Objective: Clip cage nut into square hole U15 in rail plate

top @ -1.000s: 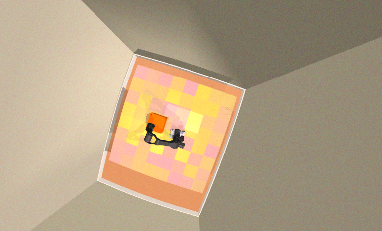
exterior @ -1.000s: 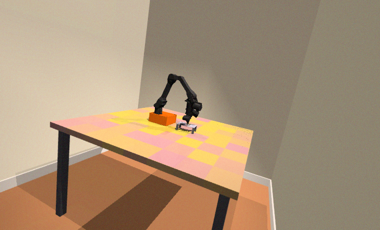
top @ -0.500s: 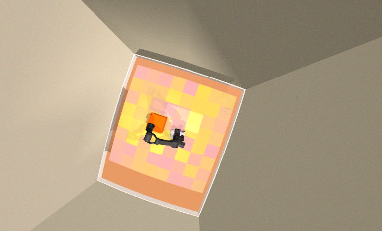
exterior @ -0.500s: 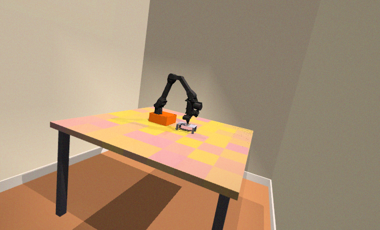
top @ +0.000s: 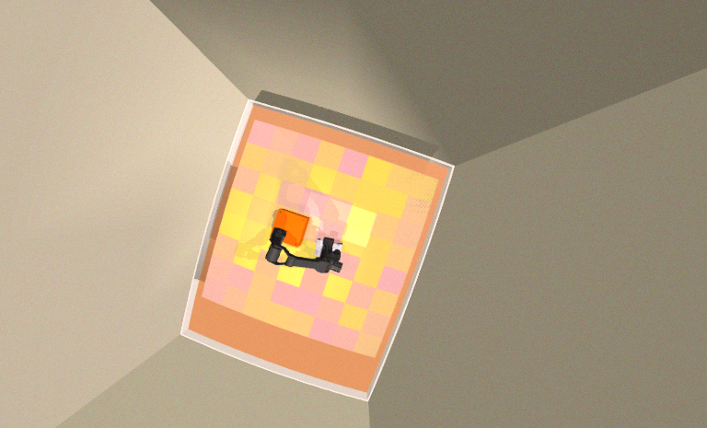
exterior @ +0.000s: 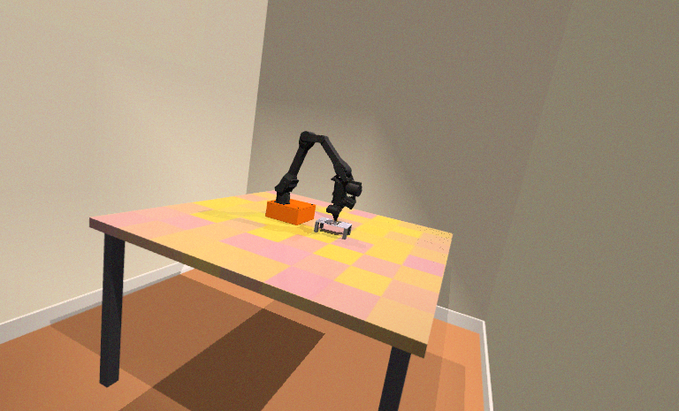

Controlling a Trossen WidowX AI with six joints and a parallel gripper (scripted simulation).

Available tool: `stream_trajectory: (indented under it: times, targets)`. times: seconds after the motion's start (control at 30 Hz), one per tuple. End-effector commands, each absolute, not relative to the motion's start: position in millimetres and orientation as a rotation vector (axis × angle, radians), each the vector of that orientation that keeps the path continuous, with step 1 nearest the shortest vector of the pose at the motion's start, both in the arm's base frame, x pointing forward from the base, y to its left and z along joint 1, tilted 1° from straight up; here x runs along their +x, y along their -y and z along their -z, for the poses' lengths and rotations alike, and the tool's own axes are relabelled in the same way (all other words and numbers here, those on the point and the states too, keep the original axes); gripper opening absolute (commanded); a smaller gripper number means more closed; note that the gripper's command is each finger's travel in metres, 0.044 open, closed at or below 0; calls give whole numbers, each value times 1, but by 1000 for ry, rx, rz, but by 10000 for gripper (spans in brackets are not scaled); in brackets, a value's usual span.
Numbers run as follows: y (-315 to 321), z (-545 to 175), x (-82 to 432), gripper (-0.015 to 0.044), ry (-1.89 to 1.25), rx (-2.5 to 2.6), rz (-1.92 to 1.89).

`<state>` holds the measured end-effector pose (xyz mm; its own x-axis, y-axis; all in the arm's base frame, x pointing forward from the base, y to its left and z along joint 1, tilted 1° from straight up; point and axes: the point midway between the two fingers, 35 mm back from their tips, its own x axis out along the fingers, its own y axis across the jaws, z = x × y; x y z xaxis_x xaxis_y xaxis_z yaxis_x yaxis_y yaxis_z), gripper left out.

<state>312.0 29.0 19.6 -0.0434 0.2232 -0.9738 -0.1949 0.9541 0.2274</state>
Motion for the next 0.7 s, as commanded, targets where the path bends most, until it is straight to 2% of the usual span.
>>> stream_trajectory:
  times: [0.0,0.67]
  targets:
    - [-29,-20,312,35,-1576,19,-327]
    - [-31,-20,312,35,-1574,-17,-290]
